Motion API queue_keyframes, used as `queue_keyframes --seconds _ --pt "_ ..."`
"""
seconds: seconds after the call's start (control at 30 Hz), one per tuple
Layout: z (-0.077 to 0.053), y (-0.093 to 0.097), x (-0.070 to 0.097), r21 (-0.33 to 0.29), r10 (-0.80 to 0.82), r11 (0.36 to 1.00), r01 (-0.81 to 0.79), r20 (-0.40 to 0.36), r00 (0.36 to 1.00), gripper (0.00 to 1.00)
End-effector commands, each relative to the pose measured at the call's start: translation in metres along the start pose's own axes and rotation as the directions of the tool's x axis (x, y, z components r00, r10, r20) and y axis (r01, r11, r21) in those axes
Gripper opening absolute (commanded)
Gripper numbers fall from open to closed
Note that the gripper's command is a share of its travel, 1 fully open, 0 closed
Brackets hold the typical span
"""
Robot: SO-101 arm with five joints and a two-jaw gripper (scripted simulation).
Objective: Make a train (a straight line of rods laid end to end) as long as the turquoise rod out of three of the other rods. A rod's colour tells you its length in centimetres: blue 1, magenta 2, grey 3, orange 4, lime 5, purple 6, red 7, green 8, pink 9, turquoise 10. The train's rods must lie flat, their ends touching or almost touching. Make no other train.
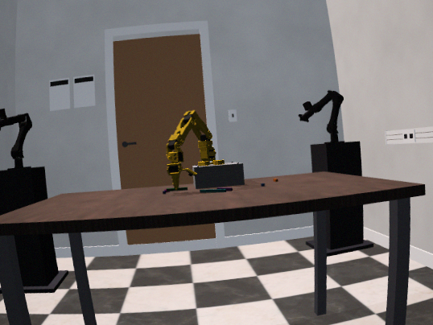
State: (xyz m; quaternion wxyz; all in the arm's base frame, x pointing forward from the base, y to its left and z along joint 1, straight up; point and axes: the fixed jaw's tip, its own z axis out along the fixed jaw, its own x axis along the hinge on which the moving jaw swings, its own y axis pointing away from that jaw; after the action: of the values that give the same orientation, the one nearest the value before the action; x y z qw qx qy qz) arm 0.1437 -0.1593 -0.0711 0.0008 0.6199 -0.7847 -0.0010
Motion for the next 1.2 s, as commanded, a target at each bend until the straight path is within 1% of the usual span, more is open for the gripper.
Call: queue_keyframes --seconds 0.0,1.17 --pt "0.0032 0.0019 0.0005 -0.007 0.008 1.000 -0.008 0.006 1.000 0.00" --pt "0.0106 0.0020 0.0004 -0.007 0.008 1.000 -0.008 0.006 1.000 0.00"
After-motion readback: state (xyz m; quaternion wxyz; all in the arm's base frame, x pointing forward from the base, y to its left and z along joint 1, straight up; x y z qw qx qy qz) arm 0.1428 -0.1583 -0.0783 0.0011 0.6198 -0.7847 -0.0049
